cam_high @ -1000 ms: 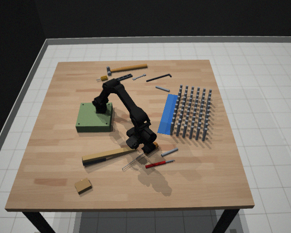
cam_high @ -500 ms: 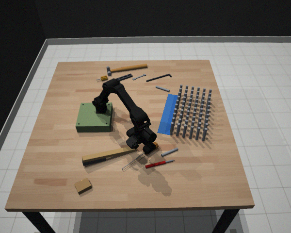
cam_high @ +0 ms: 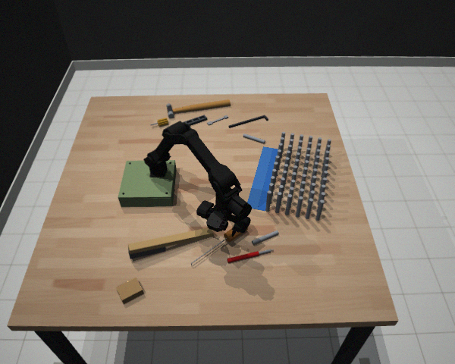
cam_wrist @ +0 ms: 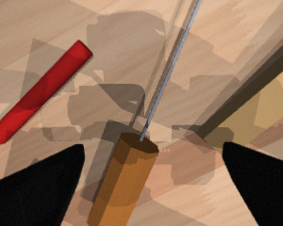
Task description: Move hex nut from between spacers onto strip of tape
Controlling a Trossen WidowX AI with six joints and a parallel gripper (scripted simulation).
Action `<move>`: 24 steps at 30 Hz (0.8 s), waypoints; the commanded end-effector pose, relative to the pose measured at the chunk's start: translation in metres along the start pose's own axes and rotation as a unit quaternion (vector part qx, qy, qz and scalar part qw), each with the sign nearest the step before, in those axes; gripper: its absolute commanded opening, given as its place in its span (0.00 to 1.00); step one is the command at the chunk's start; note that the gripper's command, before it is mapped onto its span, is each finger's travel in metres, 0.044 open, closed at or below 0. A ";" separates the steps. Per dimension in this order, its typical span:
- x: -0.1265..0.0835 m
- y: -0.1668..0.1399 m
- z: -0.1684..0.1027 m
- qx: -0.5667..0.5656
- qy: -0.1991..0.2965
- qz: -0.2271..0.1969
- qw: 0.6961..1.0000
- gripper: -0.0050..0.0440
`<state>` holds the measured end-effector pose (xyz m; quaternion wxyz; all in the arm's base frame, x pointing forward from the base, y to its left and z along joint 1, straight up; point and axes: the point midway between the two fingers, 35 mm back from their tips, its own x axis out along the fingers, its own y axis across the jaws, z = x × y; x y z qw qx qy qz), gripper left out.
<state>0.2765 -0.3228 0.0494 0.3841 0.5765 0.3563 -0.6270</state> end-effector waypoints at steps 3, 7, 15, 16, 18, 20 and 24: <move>0.003 0.003 -0.013 -0.159 -0.025 -0.014 0.987 0.92; -0.002 0.007 -0.022 -0.291 -0.055 -0.028 0.955 0.92; -0.003 0.011 -0.035 -0.513 -0.088 -0.072 0.851 0.92; -0.004 0.012 -0.037 -0.539 -0.091 -0.079 0.834 0.92; -0.004 0.012 -0.039 -0.564 -0.094 -0.086 0.816 0.92; -0.003 0.013 -0.040 -0.606 -0.094 -0.095 0.784 0.92; -0.006 0.016 -0.048 -0.701 -0.106 -0.129 0.694 0.92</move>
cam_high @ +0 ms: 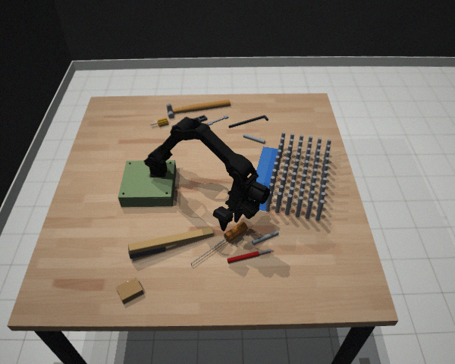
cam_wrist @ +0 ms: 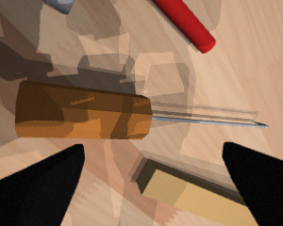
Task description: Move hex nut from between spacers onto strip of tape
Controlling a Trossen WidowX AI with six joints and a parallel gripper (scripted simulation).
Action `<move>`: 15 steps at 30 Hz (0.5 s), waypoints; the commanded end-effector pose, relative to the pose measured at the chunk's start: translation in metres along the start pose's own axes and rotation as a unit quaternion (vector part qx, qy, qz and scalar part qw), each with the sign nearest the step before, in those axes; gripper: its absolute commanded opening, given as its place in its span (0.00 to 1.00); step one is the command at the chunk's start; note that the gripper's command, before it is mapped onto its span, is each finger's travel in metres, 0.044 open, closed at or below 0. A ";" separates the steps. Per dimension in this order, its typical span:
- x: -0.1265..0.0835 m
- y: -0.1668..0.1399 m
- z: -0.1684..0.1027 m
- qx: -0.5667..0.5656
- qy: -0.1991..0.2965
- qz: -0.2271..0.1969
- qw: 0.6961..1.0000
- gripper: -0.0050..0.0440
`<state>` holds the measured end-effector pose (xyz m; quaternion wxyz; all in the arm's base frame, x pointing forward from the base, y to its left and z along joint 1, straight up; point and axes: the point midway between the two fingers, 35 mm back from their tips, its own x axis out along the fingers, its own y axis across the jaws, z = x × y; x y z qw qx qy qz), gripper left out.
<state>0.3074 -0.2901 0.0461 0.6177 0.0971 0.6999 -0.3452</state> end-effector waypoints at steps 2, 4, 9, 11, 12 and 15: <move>-0.009 0.007 0.003 -0.150 -0.017 -0.037 0.988 0.92; -0.011 0.009 0.003 -0.209 -0.016 -0.052 0.976 0.92; -0.017 0.016 0.005 -0.348 -0.007 -0.088 0.933 0.92; -0.018 0.017 0.005 -0.375 -0.005 -0.094 0.922 0.92; -0.018 0.017 0.005 -0.375 -0.005 -0.094 0.922 0.92; -0.023 0.023 0.006 -0.480 0.009 -0.120 0.869 0.92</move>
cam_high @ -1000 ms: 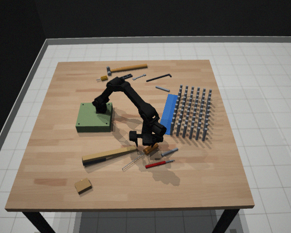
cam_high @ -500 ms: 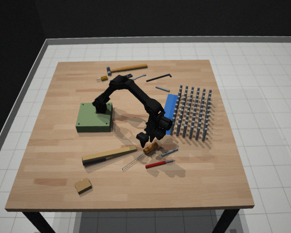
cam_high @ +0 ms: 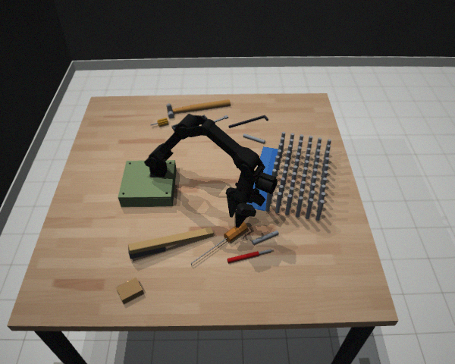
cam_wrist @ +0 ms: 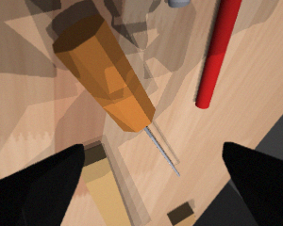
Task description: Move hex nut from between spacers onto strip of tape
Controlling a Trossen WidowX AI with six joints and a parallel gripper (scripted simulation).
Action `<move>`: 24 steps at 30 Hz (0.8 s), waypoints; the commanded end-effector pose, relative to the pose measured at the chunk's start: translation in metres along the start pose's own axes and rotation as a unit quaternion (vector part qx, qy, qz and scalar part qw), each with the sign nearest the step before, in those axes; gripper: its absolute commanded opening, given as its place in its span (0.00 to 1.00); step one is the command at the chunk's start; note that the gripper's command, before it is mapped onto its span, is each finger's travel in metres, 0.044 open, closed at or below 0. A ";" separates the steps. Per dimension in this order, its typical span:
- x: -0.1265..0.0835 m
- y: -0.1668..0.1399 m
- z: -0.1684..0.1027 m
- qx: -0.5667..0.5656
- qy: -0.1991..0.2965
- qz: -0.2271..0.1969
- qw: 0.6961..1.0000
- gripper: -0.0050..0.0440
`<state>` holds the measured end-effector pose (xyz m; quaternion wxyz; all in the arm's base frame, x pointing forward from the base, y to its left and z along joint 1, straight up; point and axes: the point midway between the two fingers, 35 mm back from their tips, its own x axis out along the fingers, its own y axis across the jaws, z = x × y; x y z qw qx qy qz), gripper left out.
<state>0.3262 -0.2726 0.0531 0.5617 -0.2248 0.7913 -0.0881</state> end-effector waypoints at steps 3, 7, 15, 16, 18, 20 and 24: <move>-0.011 0.000 0.004 -0.168 0.014 -0.042 0.985 0.92; -0.013 0.000 0.005 -0.202 0.019 -0.048 0.978 0.92; -0.012 0.000 0.004 -0.201 0.020 -0.047 0.978 0.77; -0.014 -0.002 0.006 -0.196 0.016 -0.049 0.979 0.72; -0.014 -0.002 0.006 -0.196 0.016 -0.049 0.979 0.67; -0.014 -0.002 0.006 -0.196 0.016 -0.049 0.979 0.67; -0.014 -0.002 0.006 -0.196 0.016 -0.049 0.979 0.67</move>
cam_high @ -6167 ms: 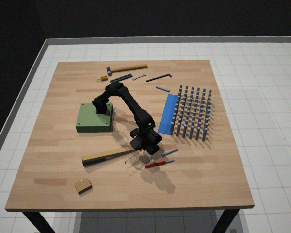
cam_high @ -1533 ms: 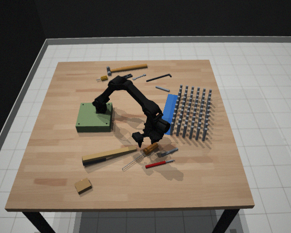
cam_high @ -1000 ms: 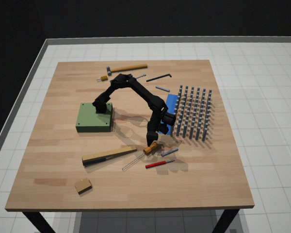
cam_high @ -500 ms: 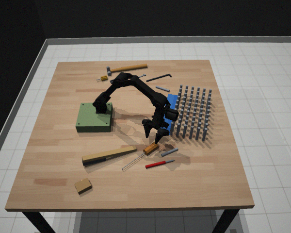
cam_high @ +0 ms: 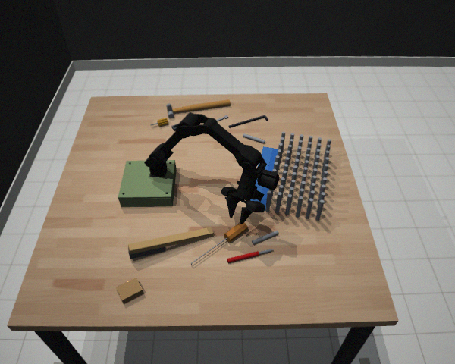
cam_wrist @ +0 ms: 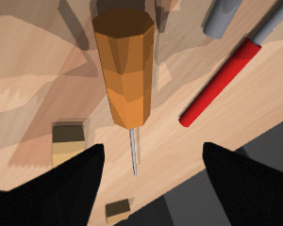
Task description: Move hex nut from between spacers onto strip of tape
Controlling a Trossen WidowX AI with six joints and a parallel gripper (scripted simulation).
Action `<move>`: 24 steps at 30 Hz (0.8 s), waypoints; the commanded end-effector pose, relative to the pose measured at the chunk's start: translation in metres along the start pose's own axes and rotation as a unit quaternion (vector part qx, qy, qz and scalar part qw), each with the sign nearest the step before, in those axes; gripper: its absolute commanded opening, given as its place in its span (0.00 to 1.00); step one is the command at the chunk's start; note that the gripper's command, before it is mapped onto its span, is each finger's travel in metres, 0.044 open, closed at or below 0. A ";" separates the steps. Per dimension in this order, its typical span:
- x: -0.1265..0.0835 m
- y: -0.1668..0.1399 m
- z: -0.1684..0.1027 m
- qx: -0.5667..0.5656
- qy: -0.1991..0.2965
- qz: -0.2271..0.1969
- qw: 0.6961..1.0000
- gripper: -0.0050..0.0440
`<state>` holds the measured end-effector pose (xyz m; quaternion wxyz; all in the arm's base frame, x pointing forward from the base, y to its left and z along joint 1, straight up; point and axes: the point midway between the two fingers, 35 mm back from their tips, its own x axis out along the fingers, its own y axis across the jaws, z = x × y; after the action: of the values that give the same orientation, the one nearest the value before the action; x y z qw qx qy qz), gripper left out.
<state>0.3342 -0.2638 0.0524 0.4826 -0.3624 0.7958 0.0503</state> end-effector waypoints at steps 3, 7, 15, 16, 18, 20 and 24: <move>-0.004 -0.005 -0.005 0.006 -0.001 -0.011 1.000 0.67; -0.001 -0.004 -0.003 0.006 0.000 -0.011 1.000 0.67; 0.009 -0.001 0.004 0.005 0.000 -0.010 1.000 0.67; 0.011 -0.001 0.005 0.005 0.000 -0.010 1.000 0.67; 0.014 0.000 0.007 0.005 0.000 -0.010 1.000 0.67; 0.016 0.001 0.009 0.005 0.000 -0.010 1.000 0.67; 0.019 0.002 0.011 0.005 0.000 -0.010 1.000 0.67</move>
<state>0.3363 -0.2649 0.0279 0.4848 -0.3642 0.7937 0.0479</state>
